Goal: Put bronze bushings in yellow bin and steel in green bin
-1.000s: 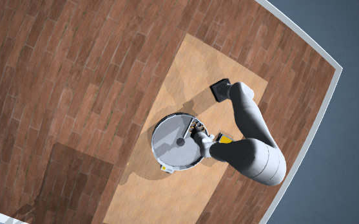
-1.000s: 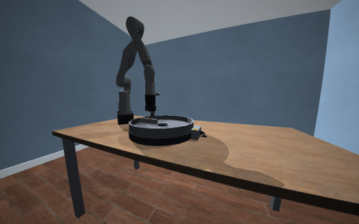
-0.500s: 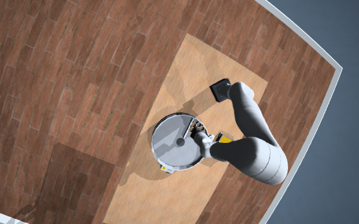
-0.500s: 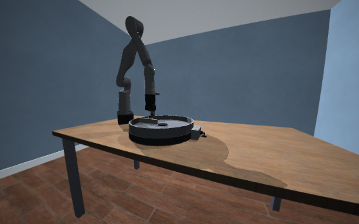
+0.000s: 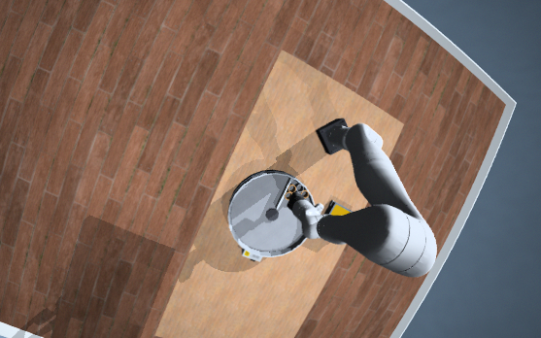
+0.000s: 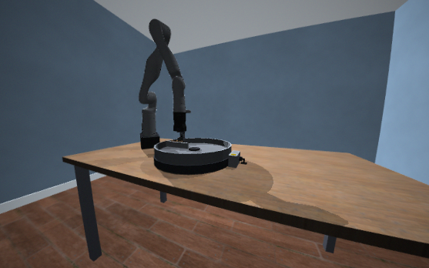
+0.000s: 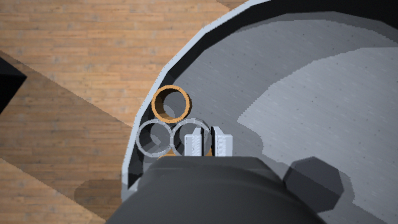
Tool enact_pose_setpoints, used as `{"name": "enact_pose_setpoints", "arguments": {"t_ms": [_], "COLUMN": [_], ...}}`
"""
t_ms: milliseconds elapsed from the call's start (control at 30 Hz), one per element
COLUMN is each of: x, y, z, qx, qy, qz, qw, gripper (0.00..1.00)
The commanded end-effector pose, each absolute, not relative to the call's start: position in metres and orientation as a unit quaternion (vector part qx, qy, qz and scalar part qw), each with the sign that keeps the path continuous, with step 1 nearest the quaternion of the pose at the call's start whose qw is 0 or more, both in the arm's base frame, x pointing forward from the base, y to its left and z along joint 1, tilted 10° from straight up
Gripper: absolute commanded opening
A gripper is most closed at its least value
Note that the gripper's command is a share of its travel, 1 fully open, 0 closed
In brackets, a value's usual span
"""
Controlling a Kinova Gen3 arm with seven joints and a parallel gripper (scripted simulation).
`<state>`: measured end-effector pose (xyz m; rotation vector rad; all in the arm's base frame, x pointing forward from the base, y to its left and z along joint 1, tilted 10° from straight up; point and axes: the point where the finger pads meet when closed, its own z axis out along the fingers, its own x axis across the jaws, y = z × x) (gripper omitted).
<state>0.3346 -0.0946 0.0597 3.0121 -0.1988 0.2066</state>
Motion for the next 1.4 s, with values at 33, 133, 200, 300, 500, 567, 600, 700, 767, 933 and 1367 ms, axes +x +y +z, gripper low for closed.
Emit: {"name": "enact_pose_setpoints", "arguments": {"t_ms": [33, 133, 200, 300, 500, 567, 600, 700, 767, 933, 1367], "x": [0.3347, 0.3347, 0.3347, 0.3347, 0.3343, 0.3343, 0.3343, 0.3340, 0.3340, 0.3340, 0.3334], "y": [-0.0954, -0.0954, -0.0954, -0.0954, -0.0950, -0.0950, -0.0949, -0.0947, -0.0946, -0.0946, -0.0941], "z": [0.0617, 0.0617, 0.0617, 0.0617, 0.0646, 0.0646, 0.0652, 0.0670, 0.0676, 0.0676, 0.0717], "qx": [0.994, 0.994, 0.994, 0.994, 0.994, 0.994, 0.994, 0.994, 0.994, 0.994, 0.994], "qy": [-0.066, -0.066, -0.066, -0.066, -0.066, -0.066, -0.066, -0.066, -0.066, -0.066, -0.066], "qz": [0.069, 0.069, 0.069, 0.069, 0.069, 0.069, 0.069, 0.069, 0.070, 0.070, 0.069], "qw": [0.058, 0.058, 0.058, 0.058, 0.058, 0.058, 0.058, 0.058, 0.058, 0.058, 0.058], "gripper": [0.00, 0.00, 0.00, 0.00, 0.00, 0.00, 0.00, 0.00, 0.00, 0.00, 0.00]}}
